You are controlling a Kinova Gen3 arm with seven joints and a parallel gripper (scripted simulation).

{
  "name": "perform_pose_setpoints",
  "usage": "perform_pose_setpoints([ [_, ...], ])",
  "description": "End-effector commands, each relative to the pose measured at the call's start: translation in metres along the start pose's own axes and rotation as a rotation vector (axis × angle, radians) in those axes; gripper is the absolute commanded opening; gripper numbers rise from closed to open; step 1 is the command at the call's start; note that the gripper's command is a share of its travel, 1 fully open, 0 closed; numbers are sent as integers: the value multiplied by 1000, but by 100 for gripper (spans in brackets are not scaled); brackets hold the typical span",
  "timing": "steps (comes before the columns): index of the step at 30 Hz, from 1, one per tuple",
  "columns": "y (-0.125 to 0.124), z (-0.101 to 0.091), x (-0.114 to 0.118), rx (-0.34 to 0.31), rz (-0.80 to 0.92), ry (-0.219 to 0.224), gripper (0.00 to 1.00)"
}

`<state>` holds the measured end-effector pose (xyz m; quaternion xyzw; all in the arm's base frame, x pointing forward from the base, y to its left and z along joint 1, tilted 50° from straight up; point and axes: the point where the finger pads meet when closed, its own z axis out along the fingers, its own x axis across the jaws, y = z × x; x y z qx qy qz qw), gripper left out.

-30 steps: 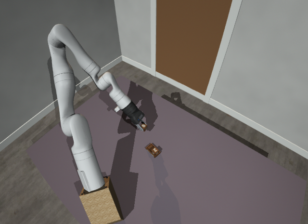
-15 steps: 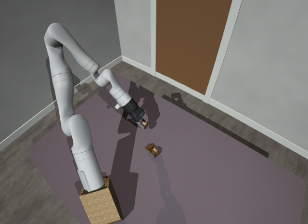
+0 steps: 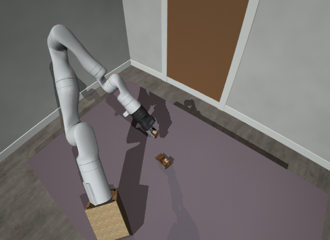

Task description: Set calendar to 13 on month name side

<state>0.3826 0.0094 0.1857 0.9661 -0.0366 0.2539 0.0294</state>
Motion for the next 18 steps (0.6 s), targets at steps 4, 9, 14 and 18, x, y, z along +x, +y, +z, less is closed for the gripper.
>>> perform_pose_setpoints([
  [4,1,0,0,0,1,0,60],
  [9,1,0,0,0,1,-2,60],
  [14,2,0,-1,0,1,-5,60],
  [18,2,0,-2,0,1,-8,60],
])
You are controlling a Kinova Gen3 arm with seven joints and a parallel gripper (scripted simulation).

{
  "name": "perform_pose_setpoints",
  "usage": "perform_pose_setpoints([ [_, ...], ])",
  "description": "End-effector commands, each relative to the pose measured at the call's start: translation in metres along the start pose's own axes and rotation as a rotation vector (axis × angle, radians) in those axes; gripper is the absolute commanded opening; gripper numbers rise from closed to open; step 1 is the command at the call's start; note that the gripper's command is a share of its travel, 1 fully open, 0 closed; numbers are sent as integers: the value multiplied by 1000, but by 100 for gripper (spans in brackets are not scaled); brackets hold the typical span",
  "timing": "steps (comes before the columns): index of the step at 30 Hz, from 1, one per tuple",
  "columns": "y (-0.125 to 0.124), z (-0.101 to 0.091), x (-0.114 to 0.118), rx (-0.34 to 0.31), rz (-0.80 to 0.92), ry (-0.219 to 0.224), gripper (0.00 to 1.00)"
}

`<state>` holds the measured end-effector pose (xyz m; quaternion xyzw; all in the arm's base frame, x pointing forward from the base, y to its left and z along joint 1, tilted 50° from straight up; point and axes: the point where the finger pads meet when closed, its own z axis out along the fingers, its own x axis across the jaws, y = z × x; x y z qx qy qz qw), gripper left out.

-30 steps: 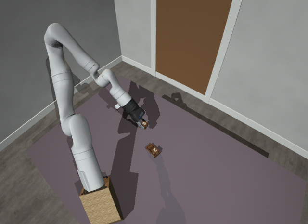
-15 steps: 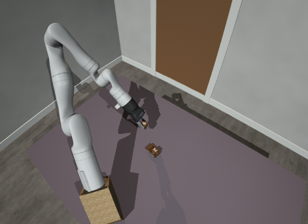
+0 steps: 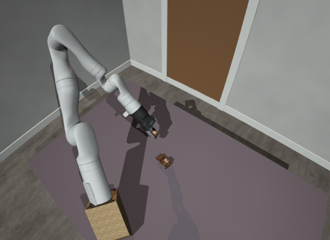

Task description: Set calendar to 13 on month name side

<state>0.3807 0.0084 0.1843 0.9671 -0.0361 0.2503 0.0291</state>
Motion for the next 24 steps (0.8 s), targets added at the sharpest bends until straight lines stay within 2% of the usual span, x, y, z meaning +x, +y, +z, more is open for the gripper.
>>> perform_pose_setpoints([
  [1,1,0,0,-1,2,-2,60],
  [24,7,2,-10,5,1,-34,60],
])
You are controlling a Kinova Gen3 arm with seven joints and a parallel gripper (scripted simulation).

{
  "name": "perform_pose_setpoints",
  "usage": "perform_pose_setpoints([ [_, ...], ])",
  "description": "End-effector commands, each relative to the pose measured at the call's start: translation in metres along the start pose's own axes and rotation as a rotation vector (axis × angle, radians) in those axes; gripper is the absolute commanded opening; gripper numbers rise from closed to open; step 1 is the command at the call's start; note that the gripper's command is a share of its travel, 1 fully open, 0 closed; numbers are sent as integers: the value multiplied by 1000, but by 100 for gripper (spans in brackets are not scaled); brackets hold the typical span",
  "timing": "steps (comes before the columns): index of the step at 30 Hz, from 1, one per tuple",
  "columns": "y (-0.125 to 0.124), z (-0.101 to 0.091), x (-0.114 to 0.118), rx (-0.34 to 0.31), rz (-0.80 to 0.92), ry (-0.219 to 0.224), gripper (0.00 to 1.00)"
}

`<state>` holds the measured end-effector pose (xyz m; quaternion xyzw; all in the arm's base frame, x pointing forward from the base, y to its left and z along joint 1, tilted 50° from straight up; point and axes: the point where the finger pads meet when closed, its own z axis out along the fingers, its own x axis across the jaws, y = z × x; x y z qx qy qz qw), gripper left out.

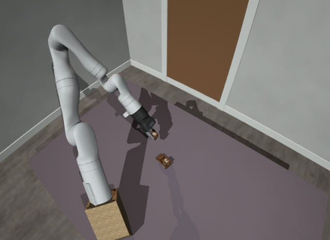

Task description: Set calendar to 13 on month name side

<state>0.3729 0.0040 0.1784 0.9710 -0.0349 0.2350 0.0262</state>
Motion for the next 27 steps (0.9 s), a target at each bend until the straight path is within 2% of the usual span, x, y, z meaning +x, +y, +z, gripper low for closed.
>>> perform_pose_setpoints([
  [1,2,0,-1,0,3,-5,60],
  [27,7,3,-19,39,3,-63,60],
])
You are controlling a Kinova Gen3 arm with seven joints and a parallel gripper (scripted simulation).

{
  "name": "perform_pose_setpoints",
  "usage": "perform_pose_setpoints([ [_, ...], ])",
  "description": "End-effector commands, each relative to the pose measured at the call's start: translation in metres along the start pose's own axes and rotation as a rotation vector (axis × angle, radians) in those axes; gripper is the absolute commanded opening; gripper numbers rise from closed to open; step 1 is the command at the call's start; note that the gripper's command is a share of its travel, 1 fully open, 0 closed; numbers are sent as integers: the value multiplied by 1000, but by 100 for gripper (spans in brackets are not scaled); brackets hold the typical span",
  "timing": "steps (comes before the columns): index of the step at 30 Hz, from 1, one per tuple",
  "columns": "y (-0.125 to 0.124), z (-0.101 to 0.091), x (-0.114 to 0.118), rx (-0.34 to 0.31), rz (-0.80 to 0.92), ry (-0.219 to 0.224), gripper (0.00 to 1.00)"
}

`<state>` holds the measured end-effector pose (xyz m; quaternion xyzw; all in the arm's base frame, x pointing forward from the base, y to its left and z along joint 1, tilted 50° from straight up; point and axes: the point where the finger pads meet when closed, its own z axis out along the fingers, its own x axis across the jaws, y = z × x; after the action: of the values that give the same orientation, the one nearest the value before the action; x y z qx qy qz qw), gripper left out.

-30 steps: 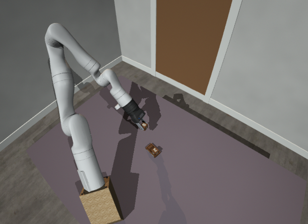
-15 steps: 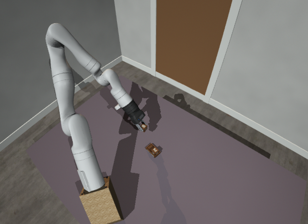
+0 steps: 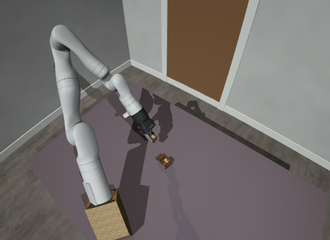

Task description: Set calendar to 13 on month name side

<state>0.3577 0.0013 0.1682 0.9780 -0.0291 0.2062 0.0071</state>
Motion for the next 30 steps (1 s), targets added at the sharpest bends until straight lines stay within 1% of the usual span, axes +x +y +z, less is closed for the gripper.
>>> perform_pose_setpoints([
  [1,3,0,-1,3,7,-5,60],
  [17,1,1,-7,49,6,-25,60],
  [30,-2,1,-7,91,5,-24,60],
])
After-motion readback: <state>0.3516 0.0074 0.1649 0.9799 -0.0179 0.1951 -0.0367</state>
